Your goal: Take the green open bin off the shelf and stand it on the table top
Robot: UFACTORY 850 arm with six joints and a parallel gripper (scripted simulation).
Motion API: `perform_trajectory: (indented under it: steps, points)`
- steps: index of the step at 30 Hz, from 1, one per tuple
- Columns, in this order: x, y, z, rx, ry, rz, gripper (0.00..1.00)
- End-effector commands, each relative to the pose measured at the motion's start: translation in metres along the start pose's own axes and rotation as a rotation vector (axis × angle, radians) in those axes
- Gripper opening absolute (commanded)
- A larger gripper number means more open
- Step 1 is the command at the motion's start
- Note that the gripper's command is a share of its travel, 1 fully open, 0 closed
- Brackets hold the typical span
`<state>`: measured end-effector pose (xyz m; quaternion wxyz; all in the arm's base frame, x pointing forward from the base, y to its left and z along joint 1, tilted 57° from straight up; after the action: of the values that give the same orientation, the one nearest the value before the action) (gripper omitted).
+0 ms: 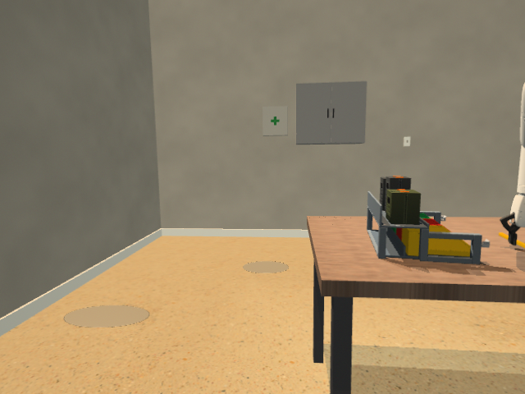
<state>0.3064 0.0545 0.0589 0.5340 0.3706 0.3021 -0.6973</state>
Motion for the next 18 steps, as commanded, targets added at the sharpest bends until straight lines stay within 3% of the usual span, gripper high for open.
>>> perform_trajectory:
  steps: [1,5,17,18]
  points:
    - [0.000,0.000,0.010,0.001,0.000,0.000,1.00]
    - [0.000,0.000,0.050,0.001,0.000,0.000,1.00]
    - [0.000,0.000,0.050,0.001,0.000,0.000,1.00]
    - [0.000,0.000,0.061,0.001,0.000,0.000,1.00]
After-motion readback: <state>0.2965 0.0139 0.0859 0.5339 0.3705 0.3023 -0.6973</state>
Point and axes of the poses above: the point where the finger pads meet when closed, its own z axis back along the fingers, its own y axis across the jaws, x = y × z, the point moved 6 cm from there along z, back along the fingers, and after that the axes turned 3 degrees about -z, right-handed, at the moved point
